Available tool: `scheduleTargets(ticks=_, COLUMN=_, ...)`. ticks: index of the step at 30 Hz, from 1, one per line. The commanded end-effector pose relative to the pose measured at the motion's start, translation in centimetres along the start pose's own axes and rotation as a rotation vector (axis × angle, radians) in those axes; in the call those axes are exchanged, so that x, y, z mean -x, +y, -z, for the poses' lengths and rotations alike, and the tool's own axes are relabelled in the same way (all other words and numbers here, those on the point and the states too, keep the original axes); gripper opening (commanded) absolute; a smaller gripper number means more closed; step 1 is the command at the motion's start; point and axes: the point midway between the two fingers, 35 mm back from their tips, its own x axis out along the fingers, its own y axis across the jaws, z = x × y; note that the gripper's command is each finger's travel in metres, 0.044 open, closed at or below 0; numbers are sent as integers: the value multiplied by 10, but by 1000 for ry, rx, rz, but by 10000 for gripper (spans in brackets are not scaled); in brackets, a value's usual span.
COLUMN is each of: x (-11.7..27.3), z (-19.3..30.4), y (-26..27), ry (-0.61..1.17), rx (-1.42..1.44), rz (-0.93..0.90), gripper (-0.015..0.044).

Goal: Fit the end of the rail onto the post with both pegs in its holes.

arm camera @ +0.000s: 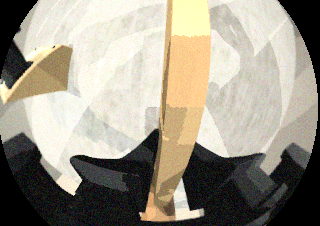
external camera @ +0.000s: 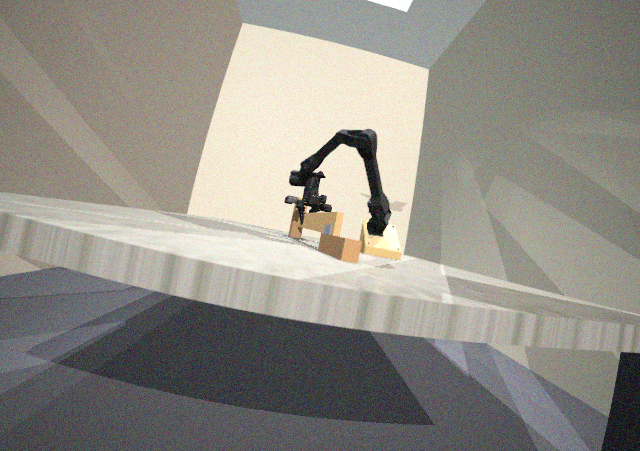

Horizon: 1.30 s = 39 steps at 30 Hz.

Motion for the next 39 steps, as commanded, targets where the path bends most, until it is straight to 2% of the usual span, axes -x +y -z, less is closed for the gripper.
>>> scheduleTargets(ticks=1, x=2, z=3, y=-1, ry=5, rx=0, rz=6, gripper=0)
scheduleTargets(ticks=39, x=3, z=14, y=-1, ry=5, rx=1, rz=6, gripper=0)
